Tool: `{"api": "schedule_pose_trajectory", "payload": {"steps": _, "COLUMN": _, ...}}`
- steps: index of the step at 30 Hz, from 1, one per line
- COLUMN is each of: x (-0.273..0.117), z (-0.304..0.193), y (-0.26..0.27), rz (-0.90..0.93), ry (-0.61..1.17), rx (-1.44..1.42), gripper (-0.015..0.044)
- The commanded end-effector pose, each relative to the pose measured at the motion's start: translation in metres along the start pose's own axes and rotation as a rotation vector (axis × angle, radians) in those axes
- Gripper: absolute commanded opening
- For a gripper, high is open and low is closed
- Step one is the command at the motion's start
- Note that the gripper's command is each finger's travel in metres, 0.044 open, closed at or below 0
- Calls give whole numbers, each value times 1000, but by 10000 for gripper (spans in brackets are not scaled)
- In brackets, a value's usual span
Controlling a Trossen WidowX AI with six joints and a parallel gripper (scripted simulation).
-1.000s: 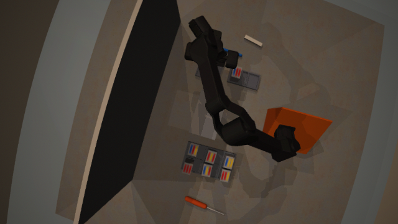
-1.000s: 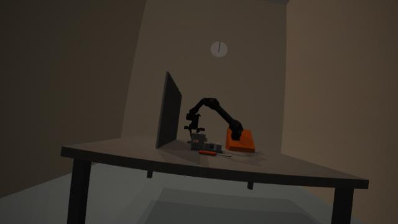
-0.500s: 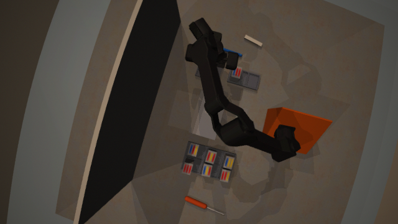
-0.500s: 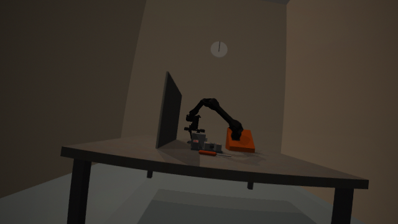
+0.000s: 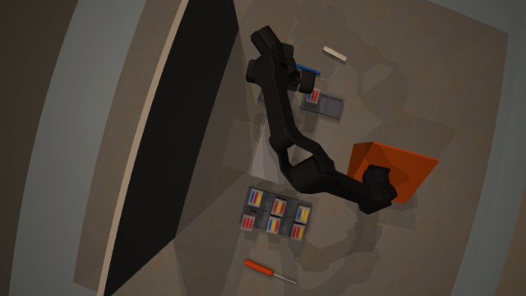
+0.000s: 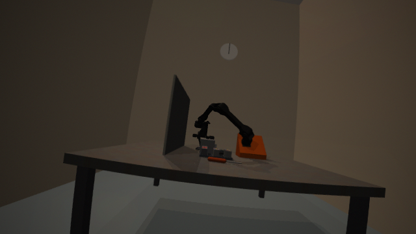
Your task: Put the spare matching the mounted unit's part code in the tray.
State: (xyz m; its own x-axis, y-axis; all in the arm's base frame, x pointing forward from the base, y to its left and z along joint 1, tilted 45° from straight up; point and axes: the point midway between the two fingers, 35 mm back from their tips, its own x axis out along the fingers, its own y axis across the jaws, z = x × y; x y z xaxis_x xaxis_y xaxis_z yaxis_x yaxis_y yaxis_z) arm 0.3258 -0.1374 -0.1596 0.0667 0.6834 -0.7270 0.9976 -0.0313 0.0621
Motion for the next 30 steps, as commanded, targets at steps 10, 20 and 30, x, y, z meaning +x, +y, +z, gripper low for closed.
{"api": "schedule_pose_trajectory", "payload": {"steps": 10, "x": 0, "z": 0, "y": 0, "rz": 0, "ry": 0, "rx": 0, "gripper": 236}}
{"api": "schedule_pose_trajectory", "payload": {"steps": 20, "x": -11, "z": 1, "y": 1, "rz": -1, "ry": 0, "rx": 2, "gripper": 440}}
{"api": "schedule_pose_trajectory", "payload": {"steps": 30, "x": -108, "z": 1, "y": -2, "rz": -5, "ry": 4, "rx": 12, "gripper": 440}}
